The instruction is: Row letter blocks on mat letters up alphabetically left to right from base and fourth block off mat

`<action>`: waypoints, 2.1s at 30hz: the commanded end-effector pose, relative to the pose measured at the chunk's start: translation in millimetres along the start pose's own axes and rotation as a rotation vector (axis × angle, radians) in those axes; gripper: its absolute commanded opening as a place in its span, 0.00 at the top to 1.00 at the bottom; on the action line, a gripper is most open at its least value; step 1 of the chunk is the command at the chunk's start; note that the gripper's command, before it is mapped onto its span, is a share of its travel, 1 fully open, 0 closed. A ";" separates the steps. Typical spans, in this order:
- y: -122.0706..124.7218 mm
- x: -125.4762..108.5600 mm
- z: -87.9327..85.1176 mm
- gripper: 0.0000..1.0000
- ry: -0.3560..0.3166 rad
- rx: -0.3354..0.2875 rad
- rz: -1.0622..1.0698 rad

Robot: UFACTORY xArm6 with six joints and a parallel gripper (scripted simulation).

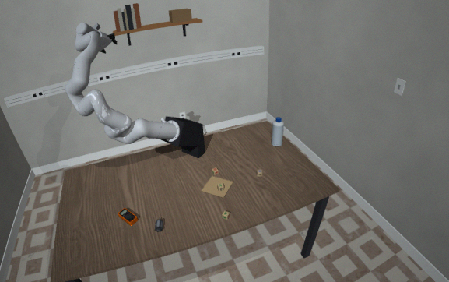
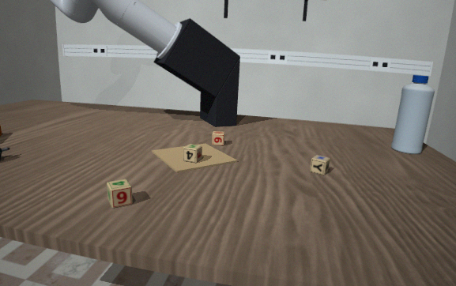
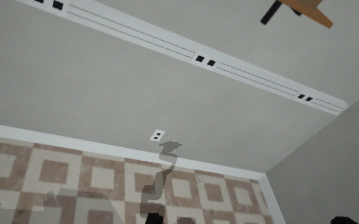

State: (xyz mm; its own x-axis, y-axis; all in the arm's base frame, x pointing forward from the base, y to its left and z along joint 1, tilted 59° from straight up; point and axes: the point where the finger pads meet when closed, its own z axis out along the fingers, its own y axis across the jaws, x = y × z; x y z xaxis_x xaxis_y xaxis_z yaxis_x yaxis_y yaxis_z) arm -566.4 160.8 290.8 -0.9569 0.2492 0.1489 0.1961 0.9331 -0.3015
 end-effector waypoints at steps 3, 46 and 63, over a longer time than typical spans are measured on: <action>84.7 -2.5 5.9 0.00 -0.027 -0.074 0.020; 505.0 -253.6 23.2 0.00 -0.379 -0.277 0.141; 598.7 -429.0 35.6 0.00 -0.546 -0.228 0.177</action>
State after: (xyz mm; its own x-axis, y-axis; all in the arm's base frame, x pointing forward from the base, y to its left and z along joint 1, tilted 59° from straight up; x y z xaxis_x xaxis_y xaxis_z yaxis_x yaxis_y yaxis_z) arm -88.5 593.8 27.3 -0.8780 0.3009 -0.3722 0.3426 0.9382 -0.0497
